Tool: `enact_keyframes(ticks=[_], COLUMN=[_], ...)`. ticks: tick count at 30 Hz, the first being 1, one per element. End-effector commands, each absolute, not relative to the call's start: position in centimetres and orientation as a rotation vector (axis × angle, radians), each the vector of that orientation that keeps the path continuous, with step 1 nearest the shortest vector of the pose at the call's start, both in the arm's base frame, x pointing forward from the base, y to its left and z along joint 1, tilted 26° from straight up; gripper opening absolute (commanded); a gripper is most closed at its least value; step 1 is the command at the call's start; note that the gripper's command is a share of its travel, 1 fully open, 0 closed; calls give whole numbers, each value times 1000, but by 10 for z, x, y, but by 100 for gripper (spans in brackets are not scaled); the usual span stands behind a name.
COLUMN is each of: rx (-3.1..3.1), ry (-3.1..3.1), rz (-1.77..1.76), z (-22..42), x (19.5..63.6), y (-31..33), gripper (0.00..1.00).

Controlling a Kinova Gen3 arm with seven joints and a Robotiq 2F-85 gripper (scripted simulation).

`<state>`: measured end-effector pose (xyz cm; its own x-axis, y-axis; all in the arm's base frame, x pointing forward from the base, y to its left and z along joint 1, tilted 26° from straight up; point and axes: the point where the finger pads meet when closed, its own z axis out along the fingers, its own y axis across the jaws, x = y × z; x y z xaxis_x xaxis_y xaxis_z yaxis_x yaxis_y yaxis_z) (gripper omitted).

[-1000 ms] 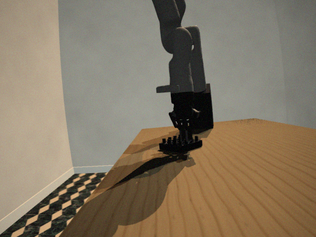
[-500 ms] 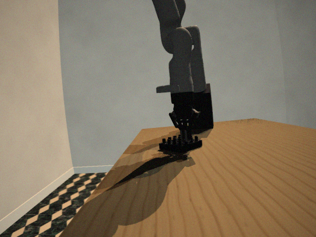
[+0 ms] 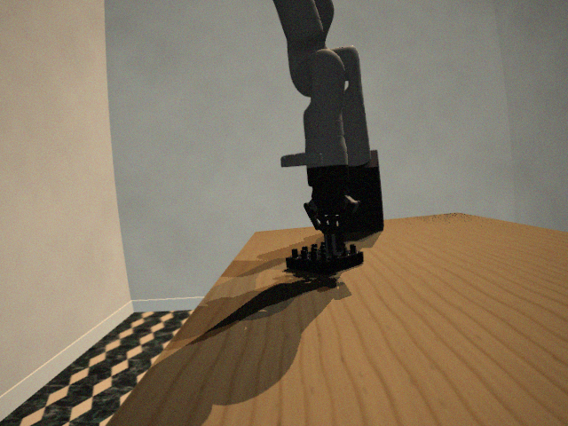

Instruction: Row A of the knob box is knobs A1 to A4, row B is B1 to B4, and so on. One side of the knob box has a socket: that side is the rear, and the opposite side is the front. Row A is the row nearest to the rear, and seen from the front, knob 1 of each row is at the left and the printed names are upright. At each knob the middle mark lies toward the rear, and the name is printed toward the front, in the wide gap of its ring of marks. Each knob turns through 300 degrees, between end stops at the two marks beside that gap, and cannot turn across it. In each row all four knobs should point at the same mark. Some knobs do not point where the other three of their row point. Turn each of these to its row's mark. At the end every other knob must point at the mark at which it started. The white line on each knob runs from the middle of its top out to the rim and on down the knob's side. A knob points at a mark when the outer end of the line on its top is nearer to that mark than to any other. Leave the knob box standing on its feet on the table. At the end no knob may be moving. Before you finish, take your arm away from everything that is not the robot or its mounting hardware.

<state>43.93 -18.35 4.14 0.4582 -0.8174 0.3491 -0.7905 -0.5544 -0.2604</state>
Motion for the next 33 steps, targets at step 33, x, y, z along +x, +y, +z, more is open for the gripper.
enact_keyframes(ticks=[33], rx=[-2657], ry=[1414], rz=[-694], z=[42], x=[441], y=[-185], gripper=[8])
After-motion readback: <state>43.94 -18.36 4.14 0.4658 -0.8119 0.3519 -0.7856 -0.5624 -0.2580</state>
